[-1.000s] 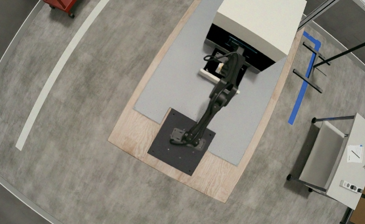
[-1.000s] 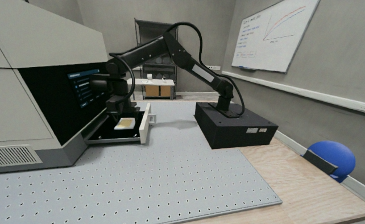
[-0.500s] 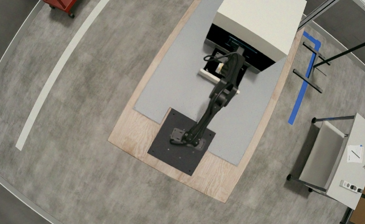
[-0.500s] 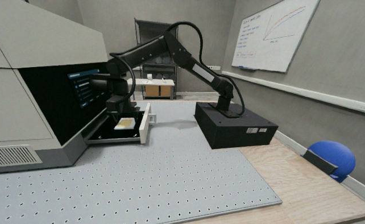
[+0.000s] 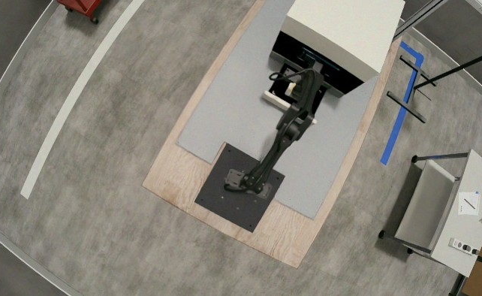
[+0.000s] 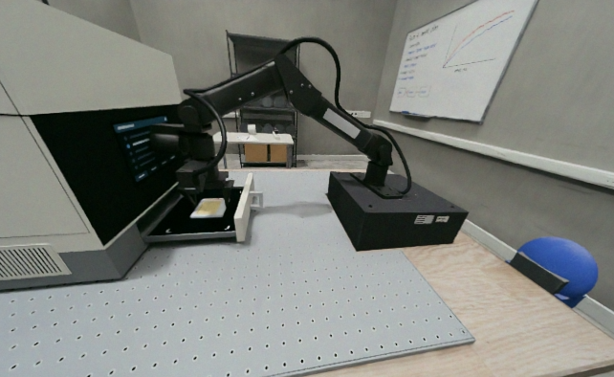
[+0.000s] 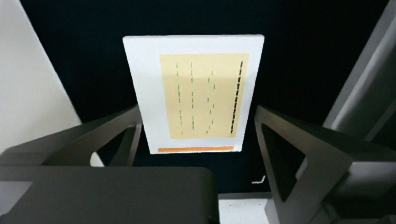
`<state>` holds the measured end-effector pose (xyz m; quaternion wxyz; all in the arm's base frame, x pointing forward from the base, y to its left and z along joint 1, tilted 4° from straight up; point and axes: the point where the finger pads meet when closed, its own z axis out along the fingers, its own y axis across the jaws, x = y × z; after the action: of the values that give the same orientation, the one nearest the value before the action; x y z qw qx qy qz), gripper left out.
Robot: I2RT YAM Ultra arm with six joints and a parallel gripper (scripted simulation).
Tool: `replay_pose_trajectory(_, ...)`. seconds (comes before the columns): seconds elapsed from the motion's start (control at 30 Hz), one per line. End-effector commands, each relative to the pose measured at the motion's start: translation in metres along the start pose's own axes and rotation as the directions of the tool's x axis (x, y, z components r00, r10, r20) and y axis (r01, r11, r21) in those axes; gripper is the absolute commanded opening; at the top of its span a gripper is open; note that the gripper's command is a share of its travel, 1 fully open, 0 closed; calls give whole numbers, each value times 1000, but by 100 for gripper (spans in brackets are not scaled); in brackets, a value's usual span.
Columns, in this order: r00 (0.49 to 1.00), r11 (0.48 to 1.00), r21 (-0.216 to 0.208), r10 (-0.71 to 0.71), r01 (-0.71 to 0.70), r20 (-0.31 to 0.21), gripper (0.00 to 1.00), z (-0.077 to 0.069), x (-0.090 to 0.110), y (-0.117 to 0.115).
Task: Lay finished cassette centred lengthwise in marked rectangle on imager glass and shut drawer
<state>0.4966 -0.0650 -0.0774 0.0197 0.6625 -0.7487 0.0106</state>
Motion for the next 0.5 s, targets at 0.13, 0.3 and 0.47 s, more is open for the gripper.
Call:
replay_pose_trajectory(0.13, 1000, 1000, 22, -15, 14, 13, 91, -17, -9, -2)
replay_pose_trajectory(0.3, 1000, 999, 31, -15, 14, 13, 91, -19, -9, -4)
replay_pose_trajectory(0.47, 1000, 1000, 27, -15, 14, 13, 91, -18, -9, -3)
